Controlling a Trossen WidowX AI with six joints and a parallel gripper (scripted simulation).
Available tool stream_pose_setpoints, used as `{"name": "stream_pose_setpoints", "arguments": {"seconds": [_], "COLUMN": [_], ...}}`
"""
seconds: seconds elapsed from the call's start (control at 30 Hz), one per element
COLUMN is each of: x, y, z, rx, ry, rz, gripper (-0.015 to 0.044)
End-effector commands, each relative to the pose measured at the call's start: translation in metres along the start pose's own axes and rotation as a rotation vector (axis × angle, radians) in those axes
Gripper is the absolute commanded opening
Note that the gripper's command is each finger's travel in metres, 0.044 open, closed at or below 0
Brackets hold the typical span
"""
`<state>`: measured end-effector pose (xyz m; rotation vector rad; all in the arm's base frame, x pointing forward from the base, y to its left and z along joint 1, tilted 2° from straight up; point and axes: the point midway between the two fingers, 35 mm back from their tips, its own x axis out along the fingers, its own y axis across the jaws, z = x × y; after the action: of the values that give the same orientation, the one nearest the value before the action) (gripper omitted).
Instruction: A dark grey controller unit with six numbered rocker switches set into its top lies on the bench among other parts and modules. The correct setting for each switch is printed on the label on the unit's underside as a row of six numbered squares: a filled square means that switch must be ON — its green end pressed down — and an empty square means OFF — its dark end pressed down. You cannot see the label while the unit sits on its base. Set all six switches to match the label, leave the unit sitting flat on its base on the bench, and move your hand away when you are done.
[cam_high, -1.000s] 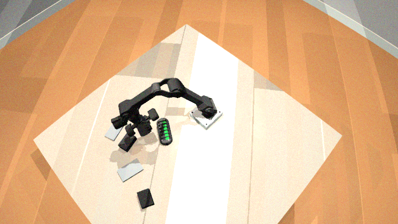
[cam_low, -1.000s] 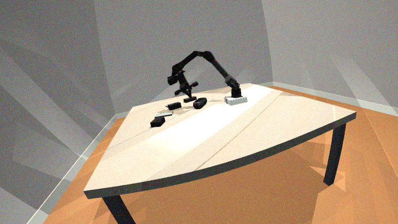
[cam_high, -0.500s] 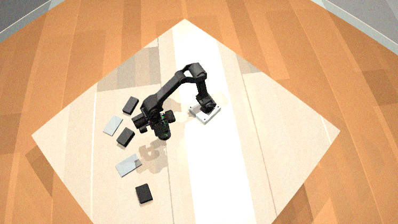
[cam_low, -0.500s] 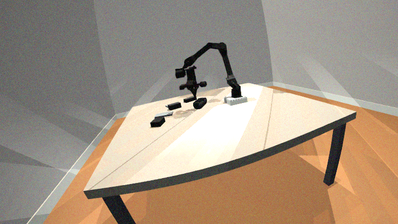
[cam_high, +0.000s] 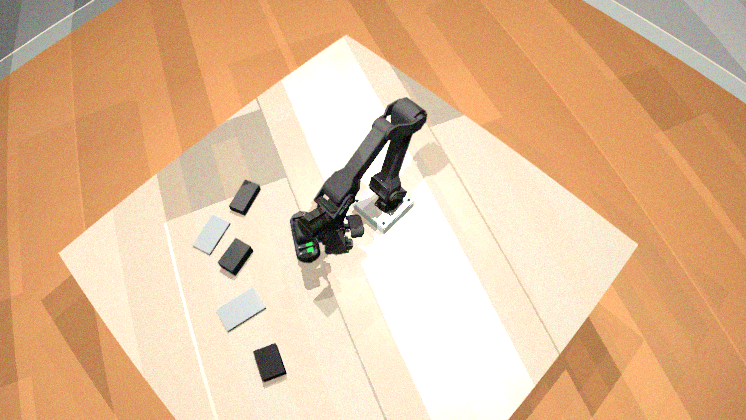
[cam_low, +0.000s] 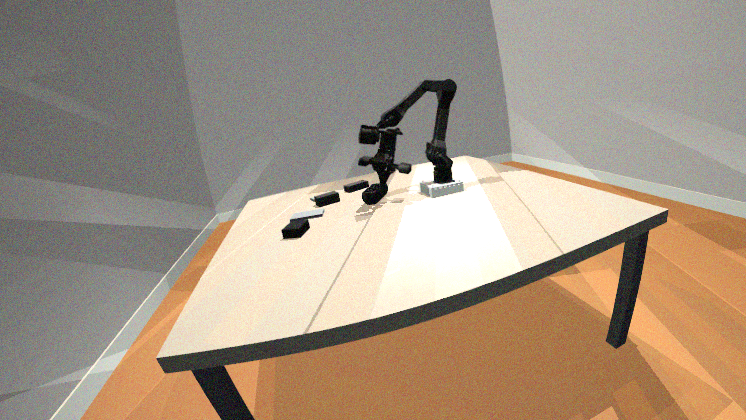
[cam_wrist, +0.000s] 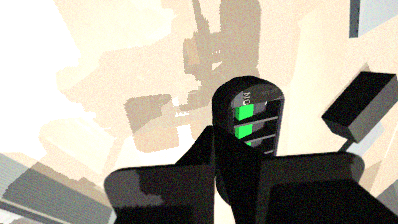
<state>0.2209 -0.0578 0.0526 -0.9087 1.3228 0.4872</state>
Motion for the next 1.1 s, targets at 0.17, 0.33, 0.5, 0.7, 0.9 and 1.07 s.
{"name": "stream_pose_setpoints", "arguments": {"seconds": [0.17,0.33,0.5,0.7,0.9,1.07], "x": [-0.001,-0.001,-0.009,-0.013,-0.011,-0.003], "y": [0.002,-0.002,-0.033,-0.053,-0.053,-0.051], "z": [0.002,-0.002,-0.032,-0.059,-0.059,-0.059], "rx": [0.013,0.005,0.000,0.008,0.008,0.008], "ry": [-0.008,0.001,0.028,0.011,0.011,0.011], "rz": [-0.019,0.008,0.165,0.276,0.275,0.275], "gripper": [0.0000,0.0000,0.0000,0.0000,0.0000,0.0000]}}
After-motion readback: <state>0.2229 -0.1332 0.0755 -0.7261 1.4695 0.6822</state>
